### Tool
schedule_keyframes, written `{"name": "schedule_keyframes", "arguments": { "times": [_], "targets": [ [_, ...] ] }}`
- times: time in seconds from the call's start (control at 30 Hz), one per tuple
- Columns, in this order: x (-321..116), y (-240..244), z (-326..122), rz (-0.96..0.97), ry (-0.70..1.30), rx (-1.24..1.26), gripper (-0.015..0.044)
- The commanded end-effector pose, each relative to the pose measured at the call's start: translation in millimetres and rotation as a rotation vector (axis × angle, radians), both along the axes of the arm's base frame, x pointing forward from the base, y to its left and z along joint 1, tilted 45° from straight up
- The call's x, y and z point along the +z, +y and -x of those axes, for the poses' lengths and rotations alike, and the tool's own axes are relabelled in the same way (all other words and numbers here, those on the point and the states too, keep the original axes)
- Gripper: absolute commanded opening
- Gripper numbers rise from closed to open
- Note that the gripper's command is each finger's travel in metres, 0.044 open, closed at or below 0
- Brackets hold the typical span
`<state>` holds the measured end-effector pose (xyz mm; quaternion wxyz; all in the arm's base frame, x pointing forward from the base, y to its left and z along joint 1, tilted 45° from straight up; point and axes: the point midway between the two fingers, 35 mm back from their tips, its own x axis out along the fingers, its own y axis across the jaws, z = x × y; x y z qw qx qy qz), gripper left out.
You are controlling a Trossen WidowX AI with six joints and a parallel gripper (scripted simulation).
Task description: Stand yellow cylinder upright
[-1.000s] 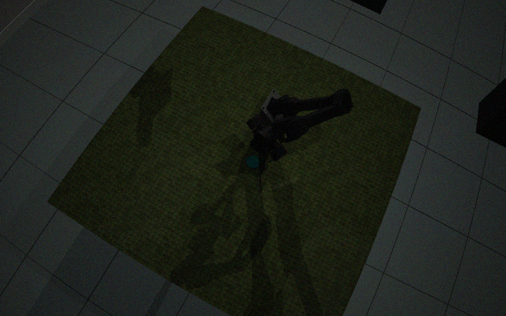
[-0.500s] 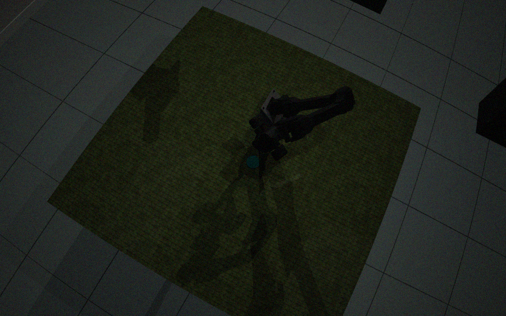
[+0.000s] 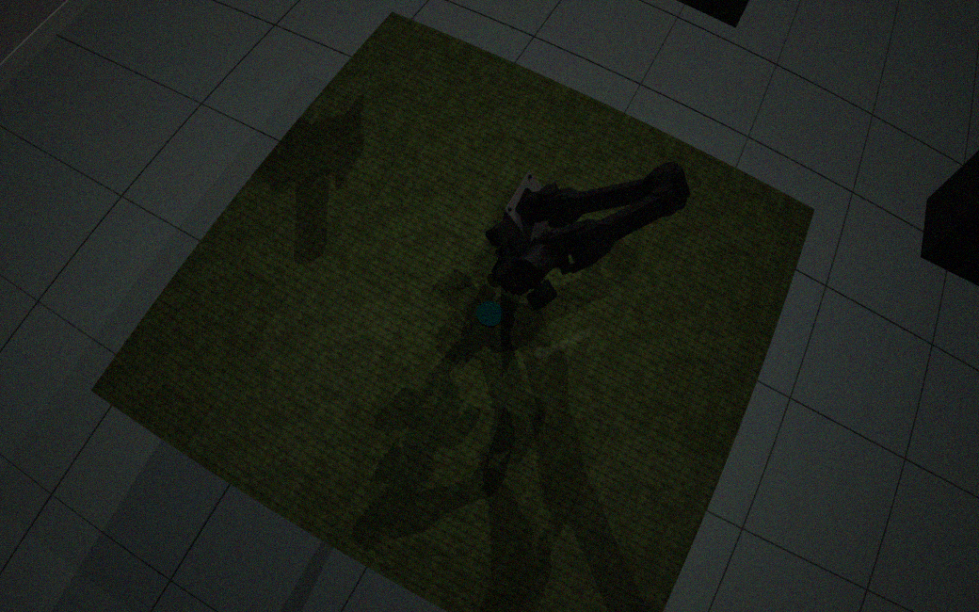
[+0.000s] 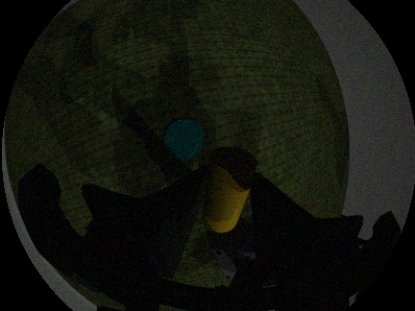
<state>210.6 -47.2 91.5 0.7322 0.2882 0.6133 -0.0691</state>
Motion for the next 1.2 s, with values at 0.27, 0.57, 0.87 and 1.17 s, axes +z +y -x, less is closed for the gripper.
{"name": "schedule_keyframes", "arguments": {
  "times": [0.27,0.57,0.87,1.17],
  "targets": [
    [0.5,-0.2,2.0,0.065,-0.05,-0.038,0.0105],
    [0.0,0.1,3.1,0.102,-0.084,-0.063,0.0105],
    [-0.3,0.3,4.0,0.137,-0.121,-0.091,0.0105],
    [-0.6,0.3,4.7,0.168,-0.161,-0.12,0.0105]
  ]
}}
